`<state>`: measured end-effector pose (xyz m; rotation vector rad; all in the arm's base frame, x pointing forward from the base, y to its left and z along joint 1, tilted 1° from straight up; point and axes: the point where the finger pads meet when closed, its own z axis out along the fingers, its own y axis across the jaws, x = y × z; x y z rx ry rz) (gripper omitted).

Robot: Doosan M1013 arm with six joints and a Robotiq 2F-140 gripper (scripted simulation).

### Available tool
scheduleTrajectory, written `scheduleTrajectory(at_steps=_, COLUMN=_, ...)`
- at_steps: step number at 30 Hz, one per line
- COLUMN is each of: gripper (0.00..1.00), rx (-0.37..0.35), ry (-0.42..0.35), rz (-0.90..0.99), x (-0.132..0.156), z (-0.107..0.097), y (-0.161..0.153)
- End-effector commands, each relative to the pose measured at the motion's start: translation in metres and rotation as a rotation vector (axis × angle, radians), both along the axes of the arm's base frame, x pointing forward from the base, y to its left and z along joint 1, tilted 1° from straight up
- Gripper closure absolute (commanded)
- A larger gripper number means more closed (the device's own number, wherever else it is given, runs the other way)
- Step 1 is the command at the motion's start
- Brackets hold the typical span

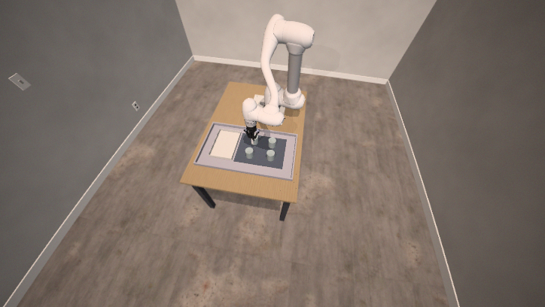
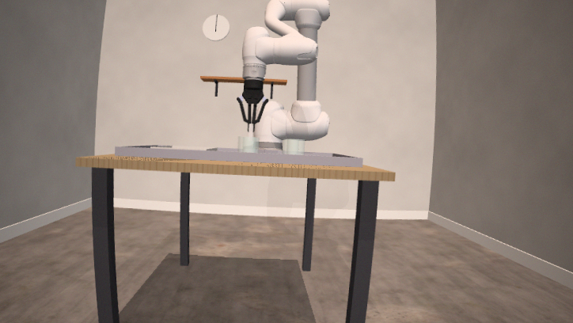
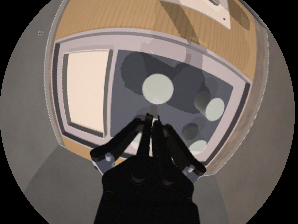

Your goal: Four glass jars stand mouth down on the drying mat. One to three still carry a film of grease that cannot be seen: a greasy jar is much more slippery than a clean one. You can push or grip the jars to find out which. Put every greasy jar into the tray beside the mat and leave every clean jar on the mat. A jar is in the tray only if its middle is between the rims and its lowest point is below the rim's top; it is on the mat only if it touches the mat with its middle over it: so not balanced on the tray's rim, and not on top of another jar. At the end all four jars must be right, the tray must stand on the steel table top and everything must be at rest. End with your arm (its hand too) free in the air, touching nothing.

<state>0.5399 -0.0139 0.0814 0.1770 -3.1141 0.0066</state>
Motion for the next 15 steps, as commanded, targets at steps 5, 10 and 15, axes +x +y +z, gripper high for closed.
scheduleTrajectory(at_steps=5, gripper=1.00, rx=0.000, ry=0.000, rz=0.000, x=0.0077, z=-0.0024, y=0.0009)
scheduleTrajectory(at_steps=10, gripper=1.00, rx=0.000, ry=0.000, rz=0.000, x=0.0077, z=-0.0024, y=0.0009)
scheduleTrajectory(at_steps=15, gripper=1.00, rx=0.000, ry=0.000, rz=0.000, x=0.0077, z=-0.0024, y=0.0009)
